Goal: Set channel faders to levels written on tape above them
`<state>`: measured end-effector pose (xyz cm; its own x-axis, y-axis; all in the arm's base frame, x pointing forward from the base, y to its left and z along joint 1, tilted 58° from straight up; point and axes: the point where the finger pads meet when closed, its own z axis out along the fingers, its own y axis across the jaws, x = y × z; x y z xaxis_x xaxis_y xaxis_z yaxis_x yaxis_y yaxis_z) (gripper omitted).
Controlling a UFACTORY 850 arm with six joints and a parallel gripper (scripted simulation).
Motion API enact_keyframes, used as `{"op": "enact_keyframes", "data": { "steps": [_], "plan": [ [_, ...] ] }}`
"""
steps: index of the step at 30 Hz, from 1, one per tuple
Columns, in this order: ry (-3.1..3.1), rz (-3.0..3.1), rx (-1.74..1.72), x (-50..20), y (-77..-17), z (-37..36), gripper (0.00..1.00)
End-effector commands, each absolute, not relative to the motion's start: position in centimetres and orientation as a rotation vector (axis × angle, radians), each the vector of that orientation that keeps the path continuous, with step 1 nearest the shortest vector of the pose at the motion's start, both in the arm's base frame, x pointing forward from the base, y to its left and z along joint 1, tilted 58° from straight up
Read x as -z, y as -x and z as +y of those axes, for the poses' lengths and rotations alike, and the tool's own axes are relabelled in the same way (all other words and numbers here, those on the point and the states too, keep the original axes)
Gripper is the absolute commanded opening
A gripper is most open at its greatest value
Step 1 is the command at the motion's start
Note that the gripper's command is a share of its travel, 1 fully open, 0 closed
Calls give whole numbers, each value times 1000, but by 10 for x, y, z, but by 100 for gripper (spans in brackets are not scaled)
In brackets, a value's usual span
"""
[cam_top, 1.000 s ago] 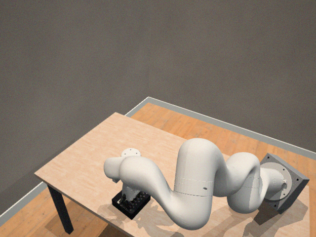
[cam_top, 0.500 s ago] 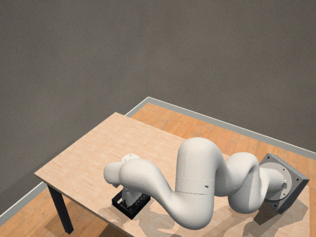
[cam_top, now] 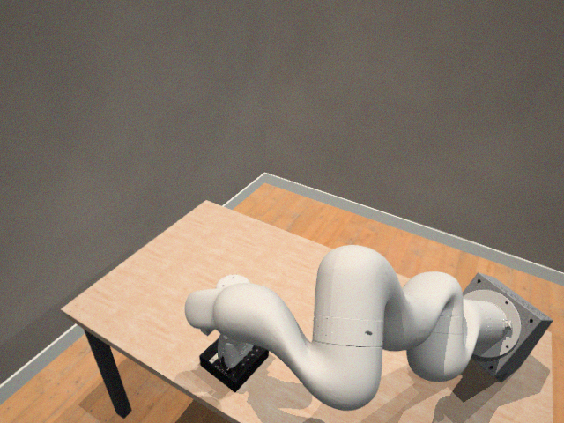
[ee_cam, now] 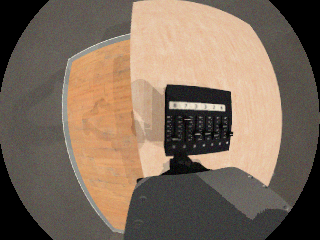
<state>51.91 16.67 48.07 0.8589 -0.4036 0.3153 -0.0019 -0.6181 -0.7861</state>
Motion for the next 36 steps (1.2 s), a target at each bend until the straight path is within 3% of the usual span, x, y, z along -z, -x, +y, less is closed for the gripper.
{"op": "enact_keyframes", "data": {
  "steps": [1, 36],
  "plan": [
    [2172, 293, 599, -481, -519, 166, 0],
    [2172, 292, 601, -476, -526, 174, 0]
  ]
}}
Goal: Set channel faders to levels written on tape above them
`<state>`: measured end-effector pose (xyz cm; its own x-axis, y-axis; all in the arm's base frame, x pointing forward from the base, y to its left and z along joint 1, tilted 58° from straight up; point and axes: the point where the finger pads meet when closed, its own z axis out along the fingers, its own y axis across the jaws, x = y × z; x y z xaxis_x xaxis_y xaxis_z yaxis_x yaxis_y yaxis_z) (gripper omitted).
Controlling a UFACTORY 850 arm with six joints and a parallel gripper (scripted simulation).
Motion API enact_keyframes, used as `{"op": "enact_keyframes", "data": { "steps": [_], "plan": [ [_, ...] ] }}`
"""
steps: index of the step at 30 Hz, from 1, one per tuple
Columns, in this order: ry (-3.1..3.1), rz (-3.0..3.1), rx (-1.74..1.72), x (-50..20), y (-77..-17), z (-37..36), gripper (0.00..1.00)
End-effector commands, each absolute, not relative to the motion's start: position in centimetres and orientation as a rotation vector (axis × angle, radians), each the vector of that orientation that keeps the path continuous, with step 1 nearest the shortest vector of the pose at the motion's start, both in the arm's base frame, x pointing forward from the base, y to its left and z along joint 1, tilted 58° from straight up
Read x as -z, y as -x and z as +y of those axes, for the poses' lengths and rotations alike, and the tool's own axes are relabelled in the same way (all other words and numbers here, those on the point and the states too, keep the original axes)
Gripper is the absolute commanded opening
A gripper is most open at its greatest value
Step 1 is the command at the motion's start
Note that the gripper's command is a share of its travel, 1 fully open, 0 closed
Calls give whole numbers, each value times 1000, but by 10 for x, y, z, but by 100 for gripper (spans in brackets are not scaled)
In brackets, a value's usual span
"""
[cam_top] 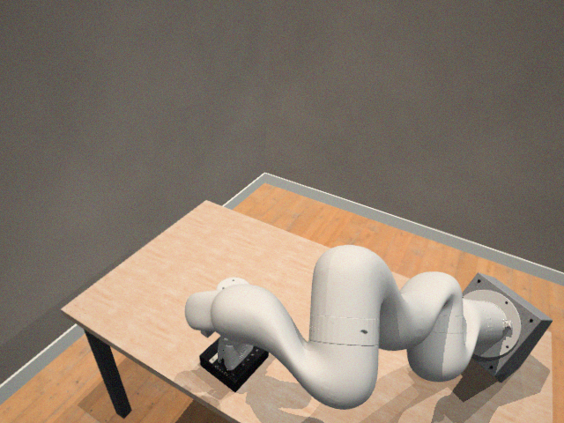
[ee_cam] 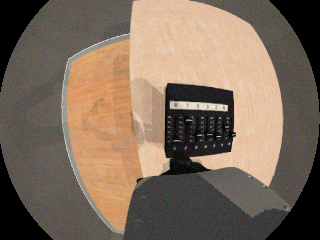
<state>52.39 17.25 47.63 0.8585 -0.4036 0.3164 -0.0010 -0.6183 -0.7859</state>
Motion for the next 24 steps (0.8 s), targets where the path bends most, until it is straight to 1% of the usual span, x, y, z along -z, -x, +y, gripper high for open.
{"op": "enact_keyframes", "data": {
  "steps": [1, 24],
  "plan": [
    [2172, 292, 601, -475, -526, 175, 0],
    [2172, 292, 601, -469, -532, 182, 0]
  ]
}}
